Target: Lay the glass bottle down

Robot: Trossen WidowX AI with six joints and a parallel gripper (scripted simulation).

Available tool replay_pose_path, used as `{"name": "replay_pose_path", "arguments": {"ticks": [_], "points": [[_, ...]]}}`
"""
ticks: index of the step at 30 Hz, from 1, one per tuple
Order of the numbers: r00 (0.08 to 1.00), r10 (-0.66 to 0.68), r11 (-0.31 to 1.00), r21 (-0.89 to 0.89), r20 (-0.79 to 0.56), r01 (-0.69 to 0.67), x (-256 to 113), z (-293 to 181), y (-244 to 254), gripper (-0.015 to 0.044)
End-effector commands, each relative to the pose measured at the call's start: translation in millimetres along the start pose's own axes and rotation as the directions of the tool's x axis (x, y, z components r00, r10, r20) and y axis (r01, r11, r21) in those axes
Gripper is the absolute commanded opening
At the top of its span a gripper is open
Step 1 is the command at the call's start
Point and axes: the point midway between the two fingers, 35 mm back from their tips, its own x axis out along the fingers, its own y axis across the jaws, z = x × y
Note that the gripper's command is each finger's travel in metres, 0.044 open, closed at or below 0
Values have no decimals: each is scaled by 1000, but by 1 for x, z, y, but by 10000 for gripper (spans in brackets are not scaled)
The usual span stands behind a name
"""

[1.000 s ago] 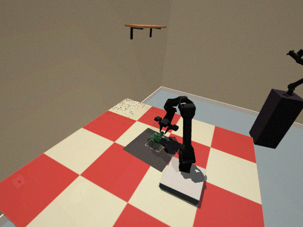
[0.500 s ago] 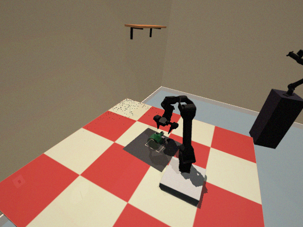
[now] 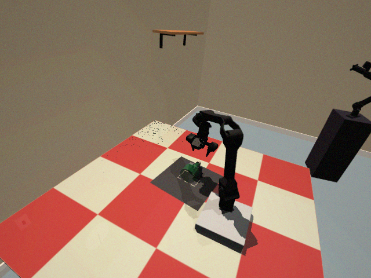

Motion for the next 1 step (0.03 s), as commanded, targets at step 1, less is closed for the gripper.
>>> {"name": "replay_pose_path", "arguments": {"ticks": [1], "points": [[1000,4,1000,4,-5,-4,-1,0,1,440]]}}
